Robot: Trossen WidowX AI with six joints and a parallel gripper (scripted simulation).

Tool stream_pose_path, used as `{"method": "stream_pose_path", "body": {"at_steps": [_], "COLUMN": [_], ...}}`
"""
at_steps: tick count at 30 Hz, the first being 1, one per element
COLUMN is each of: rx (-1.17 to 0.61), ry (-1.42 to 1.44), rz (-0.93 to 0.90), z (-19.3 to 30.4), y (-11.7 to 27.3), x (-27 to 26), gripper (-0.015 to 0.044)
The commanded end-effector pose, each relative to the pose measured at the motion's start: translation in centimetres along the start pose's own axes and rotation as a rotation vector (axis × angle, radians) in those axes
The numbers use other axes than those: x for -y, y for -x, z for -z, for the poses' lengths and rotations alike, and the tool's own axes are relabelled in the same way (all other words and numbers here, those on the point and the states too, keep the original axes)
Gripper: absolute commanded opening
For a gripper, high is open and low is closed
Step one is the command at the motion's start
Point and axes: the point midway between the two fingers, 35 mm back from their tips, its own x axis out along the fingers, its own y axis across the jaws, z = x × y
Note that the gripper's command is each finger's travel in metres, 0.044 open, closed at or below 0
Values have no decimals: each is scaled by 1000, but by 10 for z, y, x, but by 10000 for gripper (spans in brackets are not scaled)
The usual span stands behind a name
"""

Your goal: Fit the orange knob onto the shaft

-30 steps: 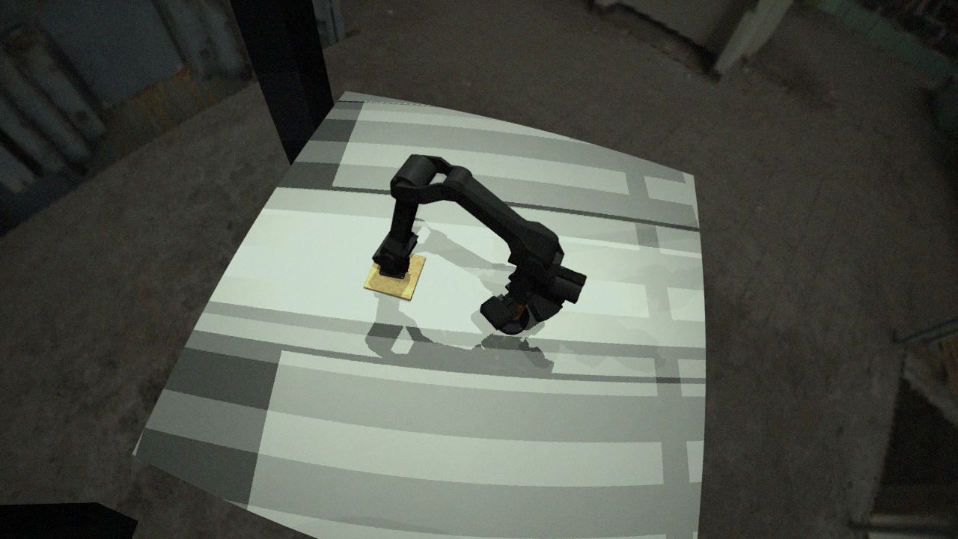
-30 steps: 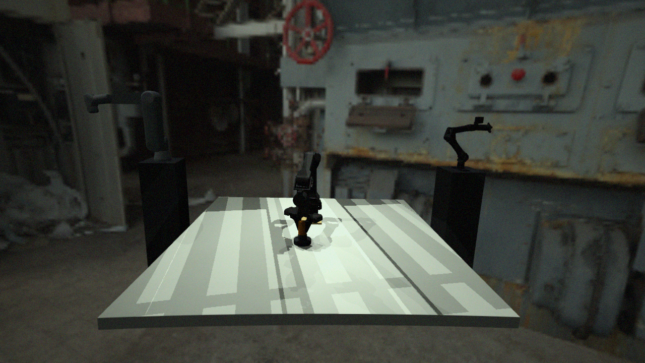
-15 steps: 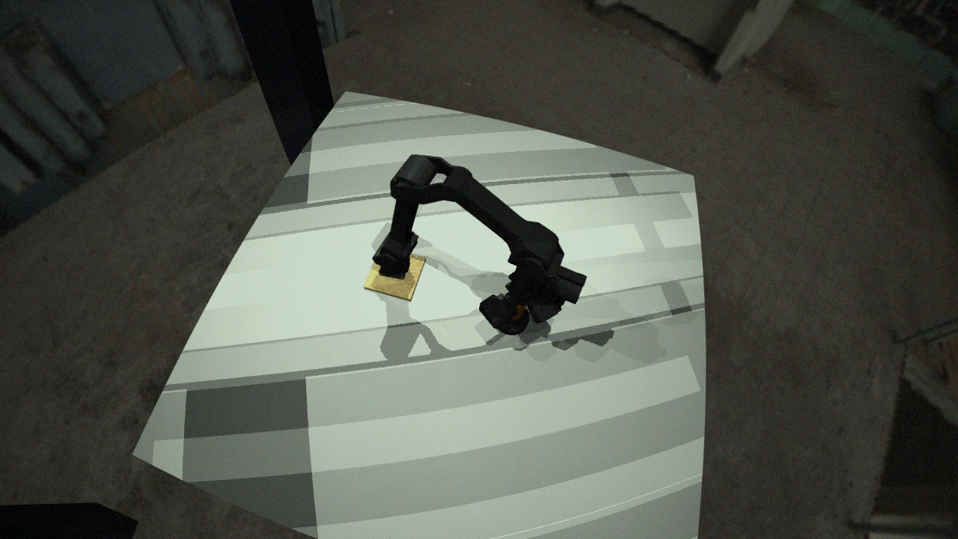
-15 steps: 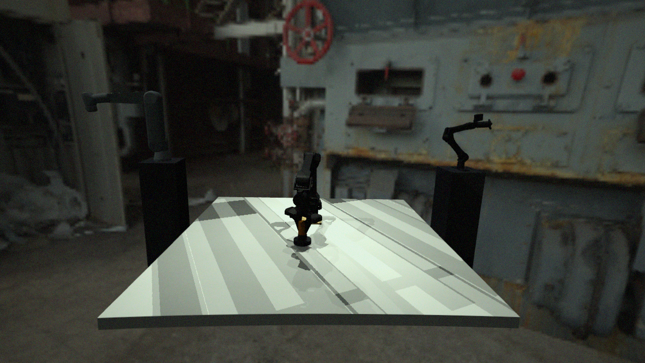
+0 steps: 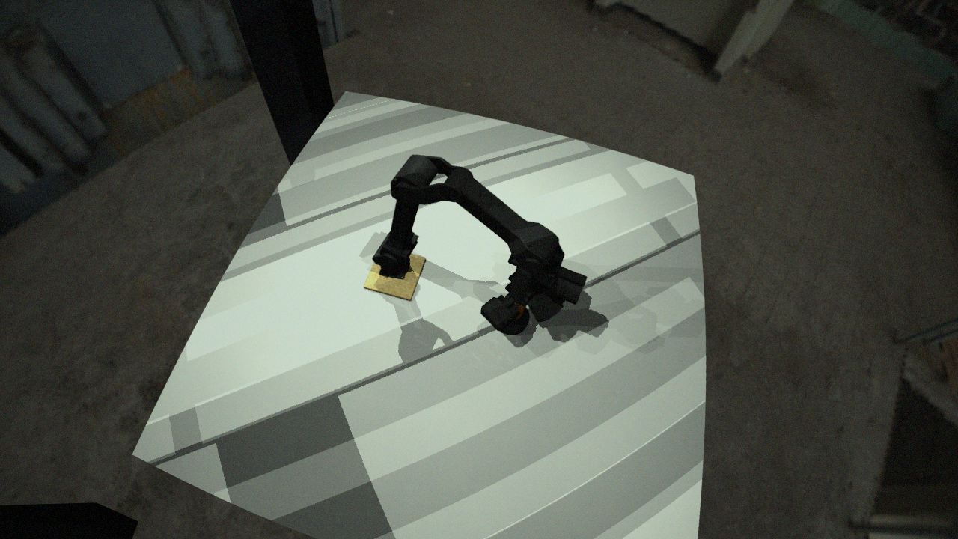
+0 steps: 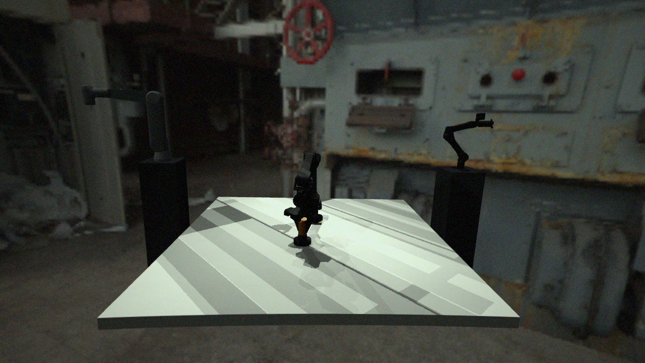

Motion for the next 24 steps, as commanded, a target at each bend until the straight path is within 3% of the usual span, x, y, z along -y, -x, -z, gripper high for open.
{"method": "stream_pose_path", "body": {"at_steps": [1,11,24], "rx": [2,0,0], "ry": [19,4,4], "rz": [-17,0,0], "z": [-1,0,0], "y": [-3,-2,-2], "x": [-5,0,0], "gripper": [0,0,341]}}
